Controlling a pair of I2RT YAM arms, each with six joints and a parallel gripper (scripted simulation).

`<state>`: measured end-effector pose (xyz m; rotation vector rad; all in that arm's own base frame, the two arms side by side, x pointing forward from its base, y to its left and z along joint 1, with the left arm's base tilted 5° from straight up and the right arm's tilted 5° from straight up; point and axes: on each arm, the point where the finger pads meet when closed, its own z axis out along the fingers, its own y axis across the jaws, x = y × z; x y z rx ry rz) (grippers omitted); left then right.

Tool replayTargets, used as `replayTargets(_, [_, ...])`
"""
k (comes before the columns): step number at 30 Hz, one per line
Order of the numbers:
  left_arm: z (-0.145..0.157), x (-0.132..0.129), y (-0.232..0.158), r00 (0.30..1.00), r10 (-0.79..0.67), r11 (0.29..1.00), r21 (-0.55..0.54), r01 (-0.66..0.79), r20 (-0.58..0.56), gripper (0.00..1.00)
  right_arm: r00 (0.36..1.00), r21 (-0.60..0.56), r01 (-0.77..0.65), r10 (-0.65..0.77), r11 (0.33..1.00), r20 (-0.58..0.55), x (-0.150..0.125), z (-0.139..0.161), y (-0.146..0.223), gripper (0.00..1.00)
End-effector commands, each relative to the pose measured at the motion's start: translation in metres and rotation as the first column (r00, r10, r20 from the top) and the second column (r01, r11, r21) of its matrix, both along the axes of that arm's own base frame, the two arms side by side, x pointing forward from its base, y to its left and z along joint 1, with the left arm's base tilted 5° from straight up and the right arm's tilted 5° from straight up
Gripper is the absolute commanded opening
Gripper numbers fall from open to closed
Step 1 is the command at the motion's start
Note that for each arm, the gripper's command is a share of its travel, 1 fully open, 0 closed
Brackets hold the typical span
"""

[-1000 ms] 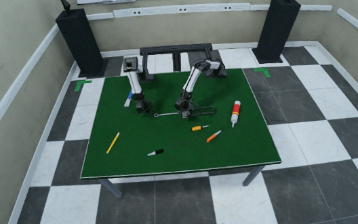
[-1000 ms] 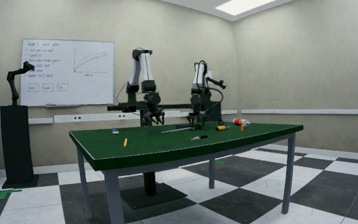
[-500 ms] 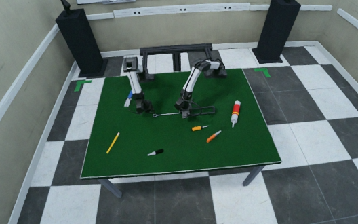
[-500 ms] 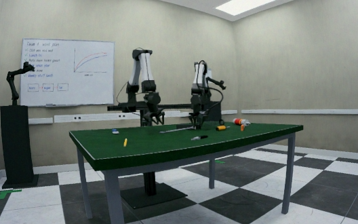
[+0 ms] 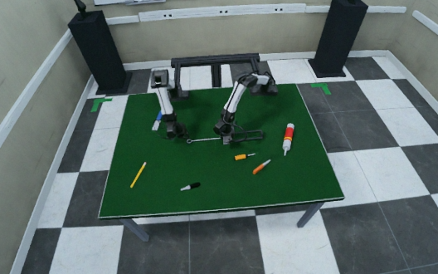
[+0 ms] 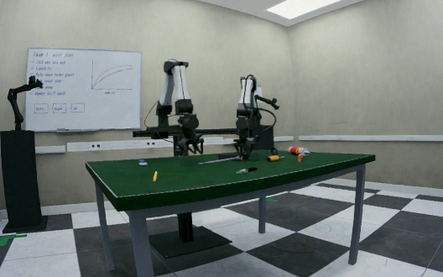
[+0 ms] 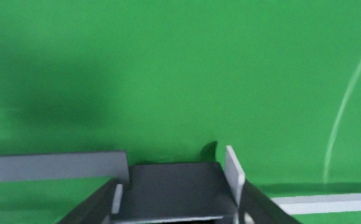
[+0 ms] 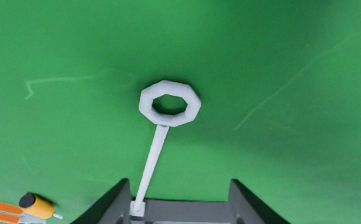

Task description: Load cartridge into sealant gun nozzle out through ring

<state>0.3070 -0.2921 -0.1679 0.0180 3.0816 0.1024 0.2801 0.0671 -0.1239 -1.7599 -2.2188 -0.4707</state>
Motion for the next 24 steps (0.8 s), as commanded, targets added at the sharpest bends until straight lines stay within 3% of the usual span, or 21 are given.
replayTargets(1, [0.0103,0.0036,-0.0102,1.0,-0.001,0.999,-0.038,0.002,0.019,0.16,1.0,0.002,-0.003,0.003,1.0,-0.011,-0.0005,-0.0049,0.0007,0.51])
replayTargets(6, [0.0103,0.0036,-0.0102,1.0,-0.001,0.999,-0.038,0.002,0.019,0.01,1.0,0.002,-0.003,0.003,1.0,-0.011,-0.0005,-0.0049,0.0007,0.51])
replayTargets(10, [0.0103,0.0036,-0.0102,1.0,-0.001,0.999,-0.038,0.002,0.019,0.01,1.0,0.002,-0.003,0.003,1.0,-0.011,-0.0005,-0.0049,0.0007,0.51])
replayTargets(11, [0.0103,0.0036,-0.0102,1.0,-0.001,0.999,-0.038,0.002,0.019,0.59,1.0,0.002,-0.003,0.003,1.0,-0.011,-0.0005,-0.0049,0.0007,0.51])
replayTargets(24, [0.0104,0.0031,-0.0057,1.0,0.0,1.0,-0.018,0.0,0.019,0.77,1.0,0.002,-0.003,0.003,1.0,-0.011,-0.0005,-0.0049,0.0007,0.51])
